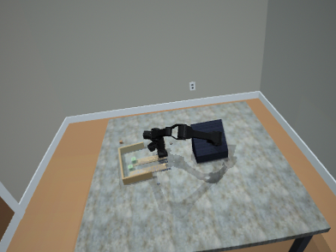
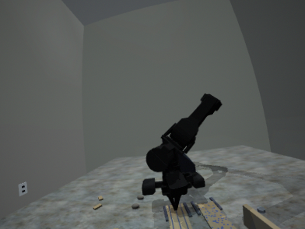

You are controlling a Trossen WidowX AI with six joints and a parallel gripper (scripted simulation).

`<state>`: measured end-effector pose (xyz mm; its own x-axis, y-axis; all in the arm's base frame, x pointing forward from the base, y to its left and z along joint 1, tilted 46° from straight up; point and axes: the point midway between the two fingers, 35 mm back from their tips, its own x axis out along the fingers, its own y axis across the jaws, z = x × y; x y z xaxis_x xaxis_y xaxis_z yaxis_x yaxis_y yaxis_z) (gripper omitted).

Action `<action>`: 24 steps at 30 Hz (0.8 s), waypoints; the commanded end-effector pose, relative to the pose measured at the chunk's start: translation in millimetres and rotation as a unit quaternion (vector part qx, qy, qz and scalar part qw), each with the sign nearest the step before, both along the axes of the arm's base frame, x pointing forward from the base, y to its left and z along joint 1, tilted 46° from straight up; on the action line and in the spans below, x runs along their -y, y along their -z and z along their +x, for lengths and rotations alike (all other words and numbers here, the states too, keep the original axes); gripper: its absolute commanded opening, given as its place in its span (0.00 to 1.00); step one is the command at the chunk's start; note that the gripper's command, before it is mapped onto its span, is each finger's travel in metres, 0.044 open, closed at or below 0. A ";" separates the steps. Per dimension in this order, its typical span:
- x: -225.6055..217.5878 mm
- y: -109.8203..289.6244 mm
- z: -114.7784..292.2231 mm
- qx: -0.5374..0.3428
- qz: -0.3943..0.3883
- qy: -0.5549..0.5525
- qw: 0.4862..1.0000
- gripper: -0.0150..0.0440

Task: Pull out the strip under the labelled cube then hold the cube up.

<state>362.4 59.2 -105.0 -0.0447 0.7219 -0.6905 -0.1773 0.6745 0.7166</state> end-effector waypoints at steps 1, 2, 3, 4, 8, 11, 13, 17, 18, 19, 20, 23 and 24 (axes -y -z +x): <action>-2.3 5.1 -14.8 -0.010 -0.003 -0.008 1.000 0.25; -2.0 5.3 -16.2 -0.010 -0.003 -0.008 1.000 0.25; -1.7 5.5 -17.6 -0.010 -0.003 -0.008 1.000 0.25; -1.5 5.7 -19.0 -0.010 -0.003 -0.008 1.000 0.25; -0.4 6.6 -24.5 -0.010 -0.003 -0.008 1.000 0.25; 0.5 7.2 -29.2 -0.010 -0.003 -0.008 1.000 0.25; 1.1 7.6 -32.1 -0.010 -0.003 -0.008 1.000 0.25; 2.3 8.3 -37.7 -0.010 -0.003 -0.008 1.000 0.25; 2.6 8.5 -39.1 -0.010 -0.003 -0.008 1.000 0.25; 2.9 8.7 -40.5 -0.010 -0.003 -0.008 1.000 0.25; 3.2 8.9 -41.9 -0.011 -0.003 -0.008 1.000 0.25; 4.0 9.5 -45.9 -0.011 -0.003 -0.008 1.000 0.25; 4.3 9.7 -47.3 -0.011 -0.003 -0.008 1.000 0.25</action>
